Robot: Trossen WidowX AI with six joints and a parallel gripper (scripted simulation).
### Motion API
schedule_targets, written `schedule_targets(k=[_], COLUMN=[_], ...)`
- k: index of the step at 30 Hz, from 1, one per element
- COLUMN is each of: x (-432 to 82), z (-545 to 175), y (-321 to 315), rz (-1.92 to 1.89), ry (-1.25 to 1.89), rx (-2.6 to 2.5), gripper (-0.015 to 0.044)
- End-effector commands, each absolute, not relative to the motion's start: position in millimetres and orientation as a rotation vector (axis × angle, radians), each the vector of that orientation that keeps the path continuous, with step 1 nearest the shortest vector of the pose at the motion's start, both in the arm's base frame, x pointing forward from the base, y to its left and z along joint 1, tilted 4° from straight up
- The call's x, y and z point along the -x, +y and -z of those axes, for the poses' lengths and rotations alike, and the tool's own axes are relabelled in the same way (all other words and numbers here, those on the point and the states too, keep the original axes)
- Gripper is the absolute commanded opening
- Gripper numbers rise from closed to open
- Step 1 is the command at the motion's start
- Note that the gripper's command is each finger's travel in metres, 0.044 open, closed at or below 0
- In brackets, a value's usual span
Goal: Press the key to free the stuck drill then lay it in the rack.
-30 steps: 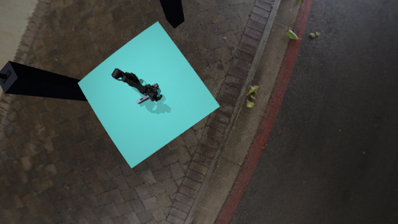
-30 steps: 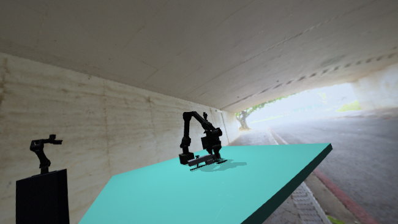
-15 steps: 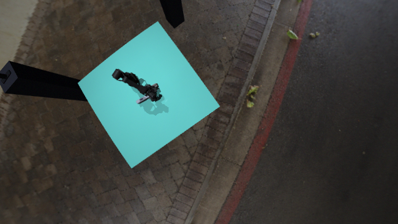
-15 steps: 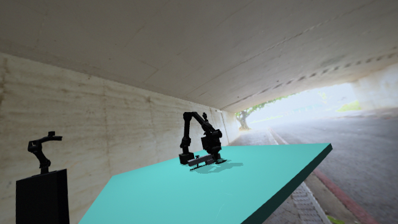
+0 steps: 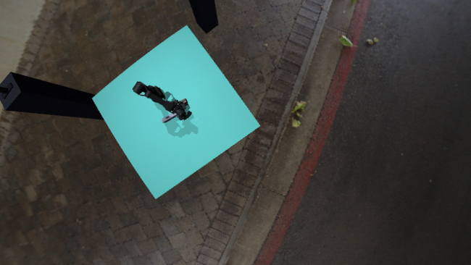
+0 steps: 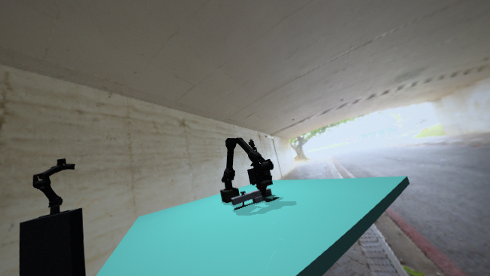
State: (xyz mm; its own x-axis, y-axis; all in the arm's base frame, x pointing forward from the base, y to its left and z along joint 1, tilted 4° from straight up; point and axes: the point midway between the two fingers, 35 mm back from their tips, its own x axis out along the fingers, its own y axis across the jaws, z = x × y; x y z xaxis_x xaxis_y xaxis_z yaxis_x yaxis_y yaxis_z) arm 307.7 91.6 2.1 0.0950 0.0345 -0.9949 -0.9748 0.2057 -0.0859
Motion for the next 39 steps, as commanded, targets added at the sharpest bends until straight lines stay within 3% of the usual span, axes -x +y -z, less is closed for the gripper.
schedule_targets(k=[1,35,39], x=[-308,-318,-315], z=[-3,-7,-6], y=[92,137,131], rz=[-1.012,-1.015,-1.02], ry=[1.199,1.199,1.198], rx=[1.068,1.069,1.068], gripper=[0.0,0.0,0.0105])
